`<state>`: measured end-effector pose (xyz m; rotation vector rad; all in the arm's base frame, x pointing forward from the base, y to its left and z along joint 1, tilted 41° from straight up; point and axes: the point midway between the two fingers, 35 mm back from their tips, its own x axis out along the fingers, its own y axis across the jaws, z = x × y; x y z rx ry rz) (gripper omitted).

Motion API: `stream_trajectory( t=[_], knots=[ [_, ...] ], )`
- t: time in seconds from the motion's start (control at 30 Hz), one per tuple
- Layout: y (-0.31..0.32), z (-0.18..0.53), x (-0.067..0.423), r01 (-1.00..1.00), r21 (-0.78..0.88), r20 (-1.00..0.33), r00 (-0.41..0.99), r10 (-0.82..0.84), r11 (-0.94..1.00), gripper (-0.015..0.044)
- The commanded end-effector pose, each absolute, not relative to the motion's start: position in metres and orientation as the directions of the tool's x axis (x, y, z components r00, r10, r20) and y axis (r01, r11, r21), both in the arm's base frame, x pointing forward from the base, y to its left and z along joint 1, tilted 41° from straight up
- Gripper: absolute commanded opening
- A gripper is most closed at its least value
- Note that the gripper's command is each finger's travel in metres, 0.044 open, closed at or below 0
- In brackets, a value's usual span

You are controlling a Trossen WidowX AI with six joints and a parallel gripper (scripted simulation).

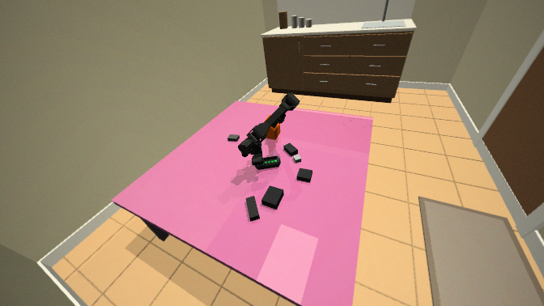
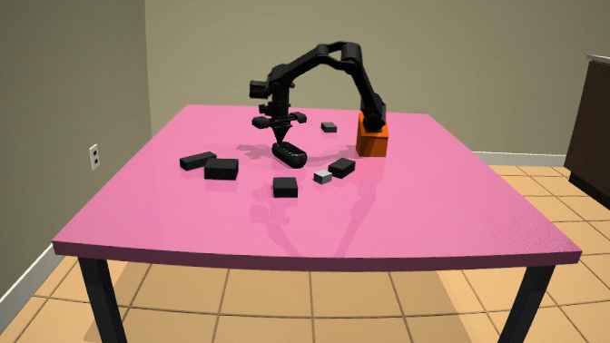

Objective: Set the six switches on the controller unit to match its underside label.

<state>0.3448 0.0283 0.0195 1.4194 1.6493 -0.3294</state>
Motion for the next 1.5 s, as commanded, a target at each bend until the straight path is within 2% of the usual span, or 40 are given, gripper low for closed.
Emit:
stream_trajectory(
  t=[0.0,0.57,0.73,0.93,1.2,1.47],
  knots=[
    [0.032,0.015,0.345,0.891,0.342,-0.757,0.072,0.65,0.299,0.0],
    [0.035,0.011,0.345,0.891,0.342,-0.756,0.072,0.65,0.298,0.0],
    [0.008,0.043,0.342,0.891,0.341,-0.758,0.072,0.648,0.299,0.0],
    [0.006,0.045,0.342,0.891,0.341,-0.758,0.072,0.648,0.299,0.0],
    [0.035,0.071,0.311,0.892,0.339,-0.757,0.07,0.65,0.298,0.0],
    [0.036,0.072,0.31,0.892,0.339,-0.757,0.07,0.65,0.298,0.0]
  ],
)
